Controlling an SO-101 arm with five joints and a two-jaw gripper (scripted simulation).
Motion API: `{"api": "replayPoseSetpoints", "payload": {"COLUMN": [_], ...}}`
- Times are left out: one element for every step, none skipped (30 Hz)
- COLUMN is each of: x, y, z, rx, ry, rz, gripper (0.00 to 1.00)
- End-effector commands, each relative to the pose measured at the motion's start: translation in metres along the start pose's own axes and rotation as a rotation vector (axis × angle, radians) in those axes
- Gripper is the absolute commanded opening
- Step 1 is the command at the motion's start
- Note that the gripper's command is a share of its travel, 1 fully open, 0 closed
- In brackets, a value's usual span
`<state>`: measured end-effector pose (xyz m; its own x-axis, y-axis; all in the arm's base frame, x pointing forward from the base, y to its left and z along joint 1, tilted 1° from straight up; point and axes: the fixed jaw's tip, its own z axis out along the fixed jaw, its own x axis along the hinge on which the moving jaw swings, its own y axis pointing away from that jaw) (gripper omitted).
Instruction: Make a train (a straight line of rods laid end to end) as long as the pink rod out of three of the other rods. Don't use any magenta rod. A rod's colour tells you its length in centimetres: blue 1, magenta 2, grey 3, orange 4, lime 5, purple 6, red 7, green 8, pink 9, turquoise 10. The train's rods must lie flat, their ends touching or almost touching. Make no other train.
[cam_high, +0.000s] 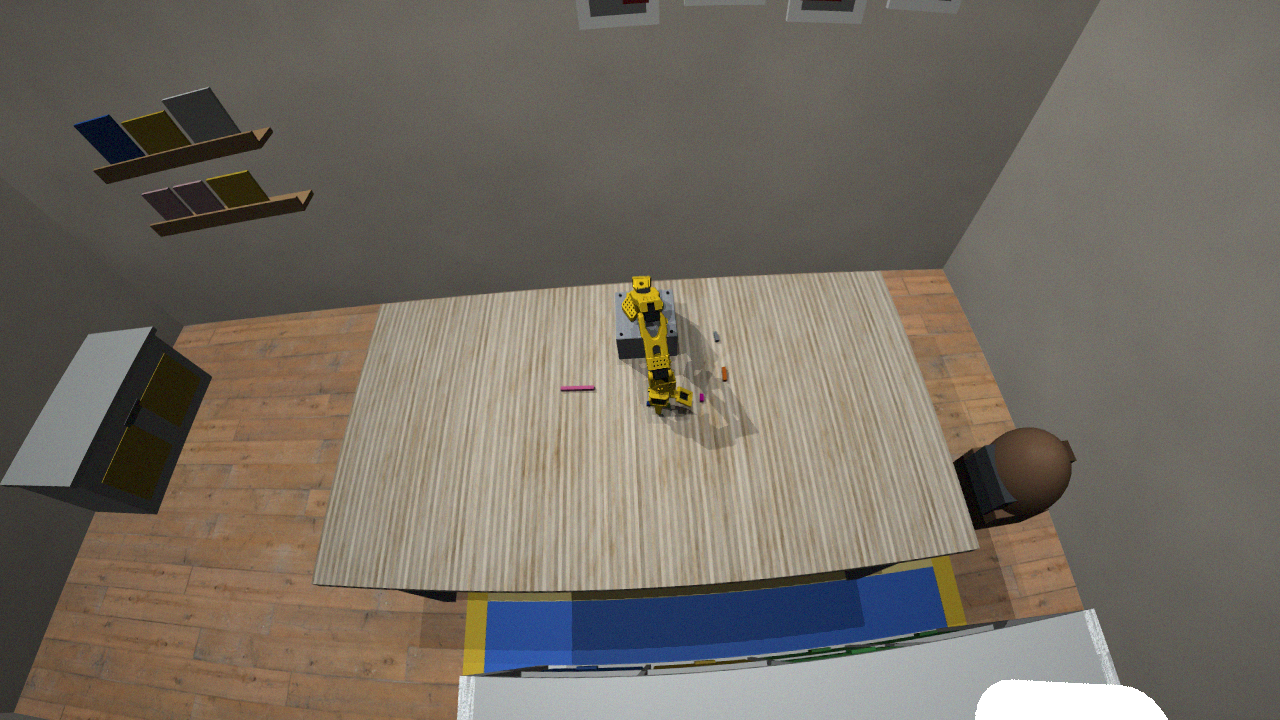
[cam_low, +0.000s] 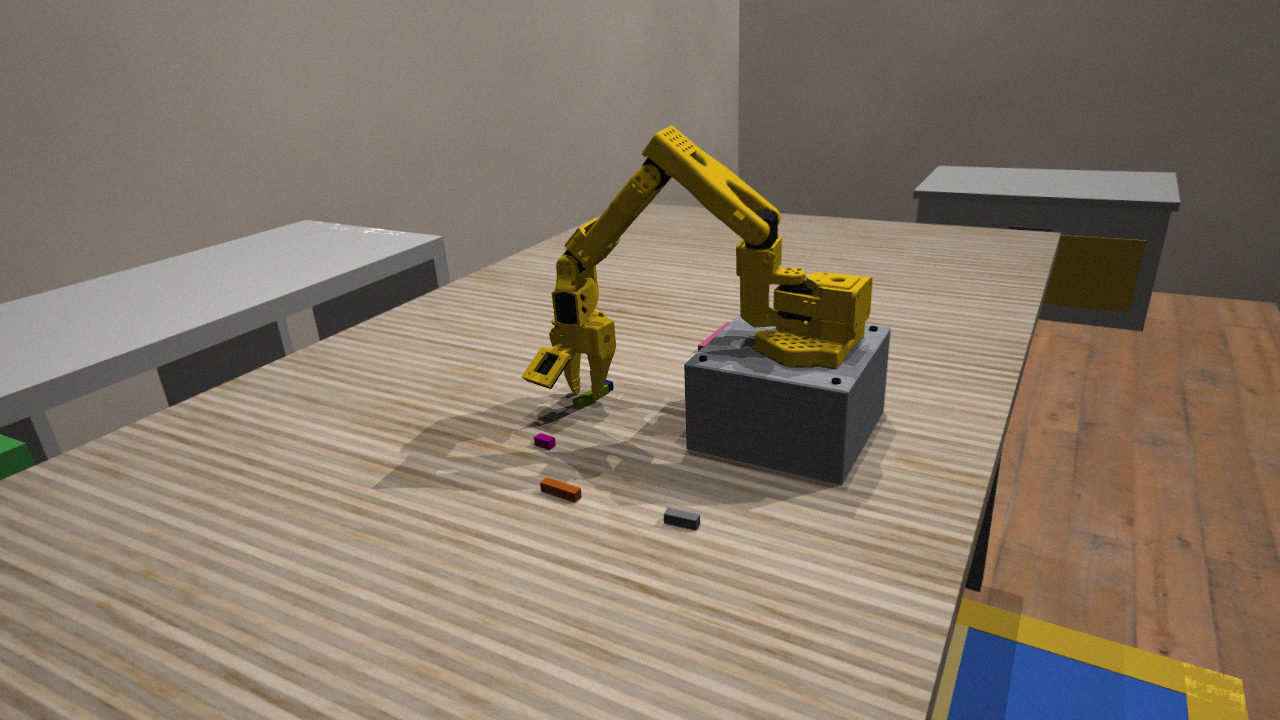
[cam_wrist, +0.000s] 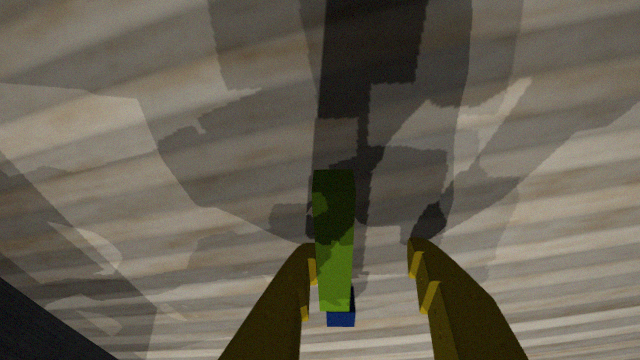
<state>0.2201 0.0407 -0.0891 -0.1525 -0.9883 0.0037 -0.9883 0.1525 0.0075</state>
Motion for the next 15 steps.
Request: {"api": "replayPoseSetpoints", "payload": {"x": [0.0009,0.0009,0.0009,0.0009,0.0009,0.0009,0.0008,0.0008,0.0008,0.0008,0.0008,0.0009,0.0009,0.0009,0.0009], "y": [-0.0039,-0.0034,-0.0027,-0.0027,-0.0027,-0.0019,-0.0009,0.0001,0.001,0.0019,0.0027,0.0032,0.0035,0.0036,0.0037], "z": [-0.0029,-0.0031,-0.0034,-0.0034,-0.0034,-0.0037,-0.0041,-0.0044,-0.0048,-0.0051,-0.0053,-0.0055,-0.0056,-0.0057,-0.0057], "rx": [0.014,0.014,0.014,0.014,0.014,0.014,0.014,0.014,0.014,0.014,0.014,0.014,0.014,0.014,0.014], "ry": [-0.006,-0.006,-0.006,-0.006,-0.006,-0.006,-0.006,-0.006,-0.006,-0.006,-0.006,-0.006,-0.006,-0.006,-0.006], "rz": [0.002,0.002,0.002,0.002,0.002,0.002,0.002,0.002,0.002,0.002,0.002,0.002,0.002,0.002,0.002], "gripper": [0.17,0.17,0.17,0.17,0.17,0.17,0.17,0.17,0.17,0.17,0.17,0.17,0.17,0.17,0.17]}}
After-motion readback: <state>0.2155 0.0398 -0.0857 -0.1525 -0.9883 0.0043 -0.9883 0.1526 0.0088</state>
